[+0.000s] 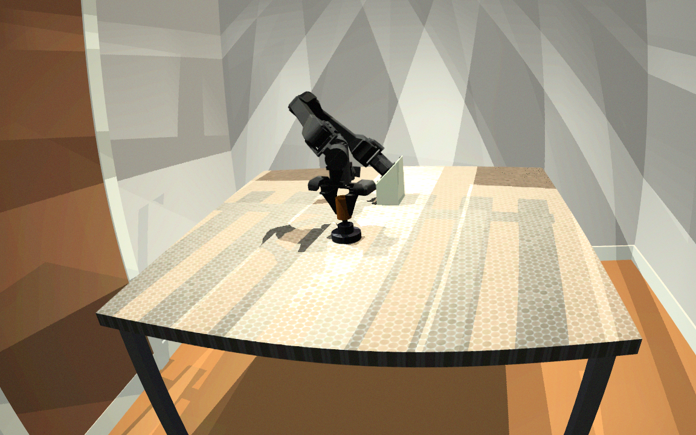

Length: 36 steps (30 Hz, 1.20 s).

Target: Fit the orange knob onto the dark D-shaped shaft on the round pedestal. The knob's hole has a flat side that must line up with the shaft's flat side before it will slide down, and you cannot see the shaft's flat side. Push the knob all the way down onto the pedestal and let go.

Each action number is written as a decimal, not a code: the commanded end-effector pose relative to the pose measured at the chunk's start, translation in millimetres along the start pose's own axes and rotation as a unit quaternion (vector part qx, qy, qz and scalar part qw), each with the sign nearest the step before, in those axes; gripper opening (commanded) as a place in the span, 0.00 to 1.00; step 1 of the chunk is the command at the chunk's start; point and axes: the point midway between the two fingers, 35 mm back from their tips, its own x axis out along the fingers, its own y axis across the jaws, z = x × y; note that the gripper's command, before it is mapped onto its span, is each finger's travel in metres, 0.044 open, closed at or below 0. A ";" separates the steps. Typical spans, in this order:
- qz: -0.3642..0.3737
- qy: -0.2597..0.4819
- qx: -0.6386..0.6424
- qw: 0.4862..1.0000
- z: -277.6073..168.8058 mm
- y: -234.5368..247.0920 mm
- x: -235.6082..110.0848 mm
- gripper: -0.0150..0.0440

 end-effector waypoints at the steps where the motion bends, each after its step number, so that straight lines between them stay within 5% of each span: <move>1: -0.001 0.002 -0.003 1.000 0.1 -1.0 -1.6 0.25; 36: -0.001 0.002 -0.003 1.000 1.9 -2.7 -1.1 0.25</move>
